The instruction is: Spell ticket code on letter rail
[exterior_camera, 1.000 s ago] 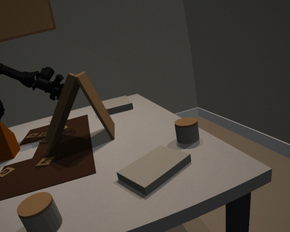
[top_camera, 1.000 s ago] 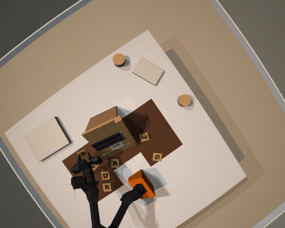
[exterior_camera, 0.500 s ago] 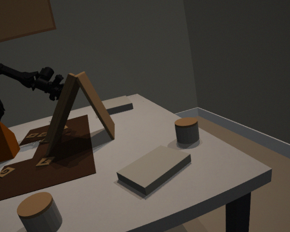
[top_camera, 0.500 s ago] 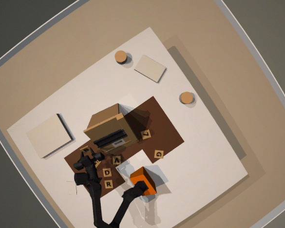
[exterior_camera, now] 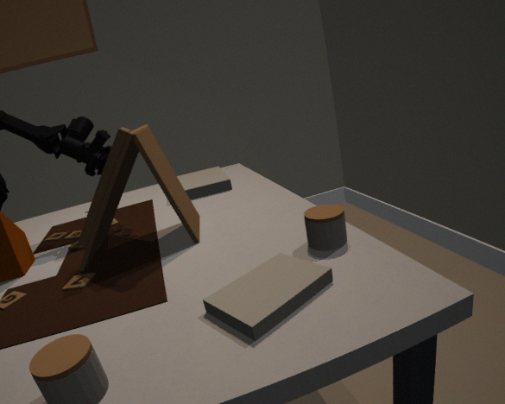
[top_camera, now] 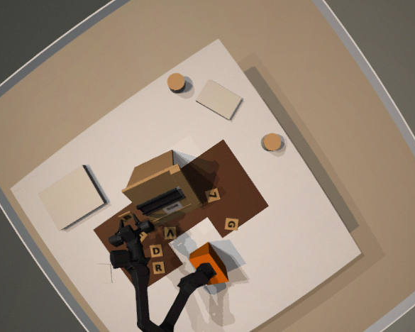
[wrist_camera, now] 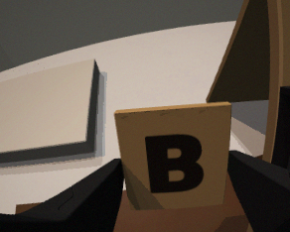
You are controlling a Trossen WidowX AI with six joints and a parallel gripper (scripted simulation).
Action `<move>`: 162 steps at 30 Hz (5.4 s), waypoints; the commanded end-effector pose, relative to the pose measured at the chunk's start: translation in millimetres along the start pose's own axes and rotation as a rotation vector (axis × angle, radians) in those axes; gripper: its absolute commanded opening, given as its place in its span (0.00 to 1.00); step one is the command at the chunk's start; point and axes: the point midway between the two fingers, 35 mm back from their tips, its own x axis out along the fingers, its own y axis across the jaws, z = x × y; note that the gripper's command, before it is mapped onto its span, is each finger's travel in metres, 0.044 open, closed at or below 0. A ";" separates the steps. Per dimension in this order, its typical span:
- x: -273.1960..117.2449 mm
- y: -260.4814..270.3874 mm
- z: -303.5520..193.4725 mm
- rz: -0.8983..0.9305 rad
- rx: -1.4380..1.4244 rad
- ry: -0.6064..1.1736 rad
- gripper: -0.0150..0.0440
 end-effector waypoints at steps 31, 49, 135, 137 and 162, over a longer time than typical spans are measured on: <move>0.6 -17.7 0.1 0.001 -0.005 0.001 0.25; 0.8 -26.8 0.1 0.000 -0.006 0.001 0.25; 1.7 -70.4 0.1 -0.002 -0.007 0.001 0.25; 1.7 -71.4 0.1 -0.002 -0.007 0.001 0.25; 1.6 -81.0 0.4 -0.002 -0.007 0.001 0.25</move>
